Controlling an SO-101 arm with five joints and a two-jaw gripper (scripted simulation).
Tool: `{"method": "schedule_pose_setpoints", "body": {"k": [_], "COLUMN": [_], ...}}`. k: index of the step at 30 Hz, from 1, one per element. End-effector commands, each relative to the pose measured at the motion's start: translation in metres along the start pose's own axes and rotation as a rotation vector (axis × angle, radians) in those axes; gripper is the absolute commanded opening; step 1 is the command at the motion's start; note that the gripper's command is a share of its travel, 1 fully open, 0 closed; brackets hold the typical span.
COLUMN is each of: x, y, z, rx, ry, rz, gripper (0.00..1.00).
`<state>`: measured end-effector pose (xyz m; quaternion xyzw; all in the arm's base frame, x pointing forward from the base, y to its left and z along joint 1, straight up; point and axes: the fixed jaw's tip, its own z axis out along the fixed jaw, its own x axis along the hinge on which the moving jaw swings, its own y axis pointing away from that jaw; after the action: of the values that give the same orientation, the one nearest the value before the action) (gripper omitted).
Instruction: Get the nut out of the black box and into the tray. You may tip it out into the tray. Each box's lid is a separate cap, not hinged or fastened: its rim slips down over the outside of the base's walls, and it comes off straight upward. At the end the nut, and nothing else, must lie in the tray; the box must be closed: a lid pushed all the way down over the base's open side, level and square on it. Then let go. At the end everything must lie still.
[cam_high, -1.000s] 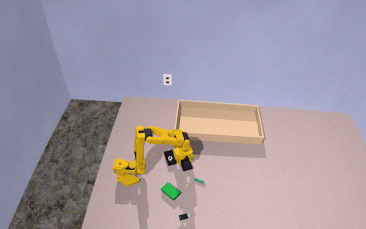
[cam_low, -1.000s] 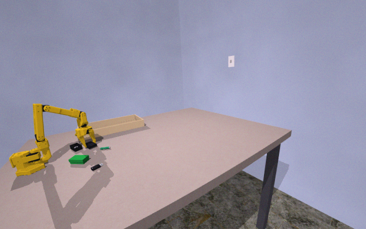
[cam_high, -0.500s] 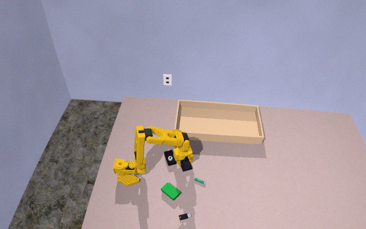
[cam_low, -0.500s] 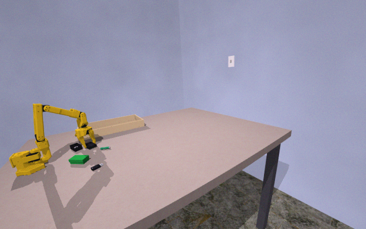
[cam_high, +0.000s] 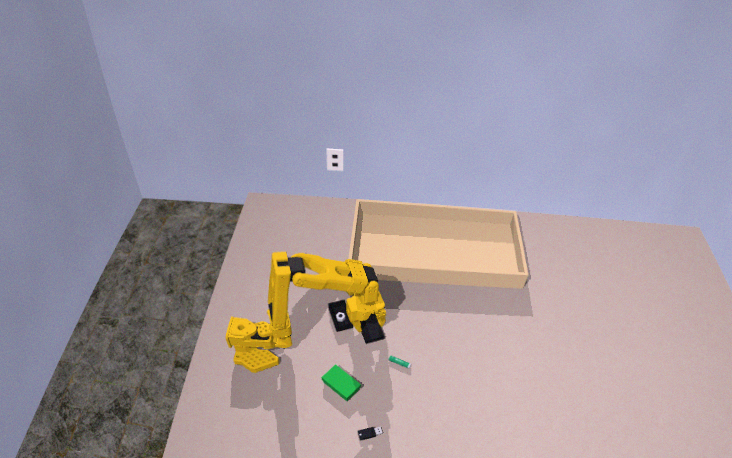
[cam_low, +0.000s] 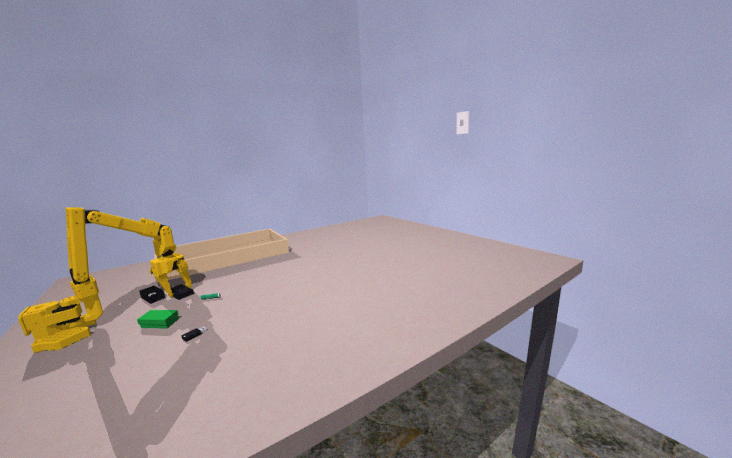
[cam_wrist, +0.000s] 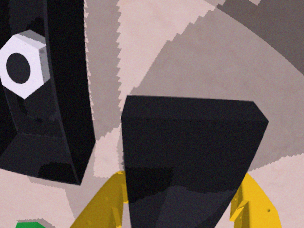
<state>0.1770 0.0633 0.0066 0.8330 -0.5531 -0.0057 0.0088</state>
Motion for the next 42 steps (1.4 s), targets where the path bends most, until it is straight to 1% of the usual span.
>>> {"method": "schedule_pose_setpoints", "body": {"k": [1,17,42], "x": [0.0021,0.0021,0.0021], "y": [-0.0027,-0.0027,-0.0027], "z": [-0.0012,-0.0012,-0.0012], "rx": [0.021,0.021,0.021], "ry": [0.000,0.000,0.000], "rz": [-0.001,-0.001,-0.001], "gripper": [0.21,0.22,0.25]}}
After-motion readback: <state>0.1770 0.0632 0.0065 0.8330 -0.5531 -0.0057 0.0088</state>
